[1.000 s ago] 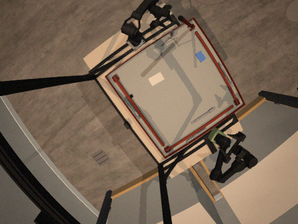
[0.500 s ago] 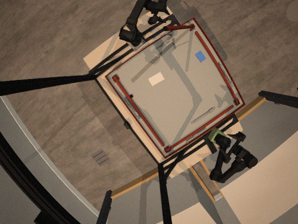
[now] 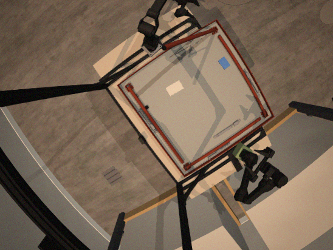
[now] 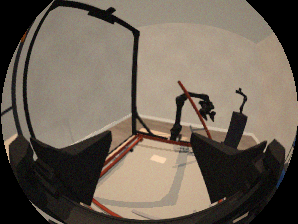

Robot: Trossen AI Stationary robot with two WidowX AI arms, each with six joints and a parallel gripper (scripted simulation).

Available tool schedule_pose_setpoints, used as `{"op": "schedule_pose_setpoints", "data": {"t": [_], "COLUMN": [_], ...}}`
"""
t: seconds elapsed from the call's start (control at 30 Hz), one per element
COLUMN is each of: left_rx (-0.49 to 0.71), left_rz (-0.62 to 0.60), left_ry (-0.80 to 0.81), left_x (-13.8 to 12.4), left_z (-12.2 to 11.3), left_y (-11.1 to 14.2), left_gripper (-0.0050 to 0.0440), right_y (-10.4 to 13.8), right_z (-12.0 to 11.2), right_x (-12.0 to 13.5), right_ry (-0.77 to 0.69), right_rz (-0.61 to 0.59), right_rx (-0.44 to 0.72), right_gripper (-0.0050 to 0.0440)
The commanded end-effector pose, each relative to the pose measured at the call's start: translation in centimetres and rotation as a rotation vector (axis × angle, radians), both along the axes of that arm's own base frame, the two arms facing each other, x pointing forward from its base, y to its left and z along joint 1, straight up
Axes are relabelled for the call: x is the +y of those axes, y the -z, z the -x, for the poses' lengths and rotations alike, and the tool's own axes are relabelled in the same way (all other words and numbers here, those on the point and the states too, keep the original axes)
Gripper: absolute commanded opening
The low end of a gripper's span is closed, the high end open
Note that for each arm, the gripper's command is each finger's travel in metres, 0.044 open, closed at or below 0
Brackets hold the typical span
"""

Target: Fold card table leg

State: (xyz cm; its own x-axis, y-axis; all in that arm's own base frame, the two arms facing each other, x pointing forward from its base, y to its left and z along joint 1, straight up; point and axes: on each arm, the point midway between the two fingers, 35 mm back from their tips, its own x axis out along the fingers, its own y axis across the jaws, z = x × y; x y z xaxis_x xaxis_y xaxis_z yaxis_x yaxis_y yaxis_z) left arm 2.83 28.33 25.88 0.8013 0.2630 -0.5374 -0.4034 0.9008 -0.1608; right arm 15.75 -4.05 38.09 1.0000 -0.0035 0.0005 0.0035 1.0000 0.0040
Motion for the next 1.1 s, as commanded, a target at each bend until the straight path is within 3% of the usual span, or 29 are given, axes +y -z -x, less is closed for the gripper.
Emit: {"op": "schedule_pose_setpoints", "data": {"t": [0.0, 1.07], "left_rx": [-0.006, -0.008], "left_rz": [0.023, 0.025], "left_ry": [0.028, 0.032], "left_x": [3.48, 4.05], "left_z": [-0.78, -0.97], "left_y": [-1.04, -1.20], "left_gripper": [0.0400, 0.0400], "right_y": [0.00, 0.00], "right_z": [0.00, 0.00], "right_x": [0.06, 0.06], "right_ry": [-0.003, -0.003], "right_rz": [0.004, 0.004], "right_rx": [0.001, 0.001], "right_gripper": [0.0400, 0.0400]}}
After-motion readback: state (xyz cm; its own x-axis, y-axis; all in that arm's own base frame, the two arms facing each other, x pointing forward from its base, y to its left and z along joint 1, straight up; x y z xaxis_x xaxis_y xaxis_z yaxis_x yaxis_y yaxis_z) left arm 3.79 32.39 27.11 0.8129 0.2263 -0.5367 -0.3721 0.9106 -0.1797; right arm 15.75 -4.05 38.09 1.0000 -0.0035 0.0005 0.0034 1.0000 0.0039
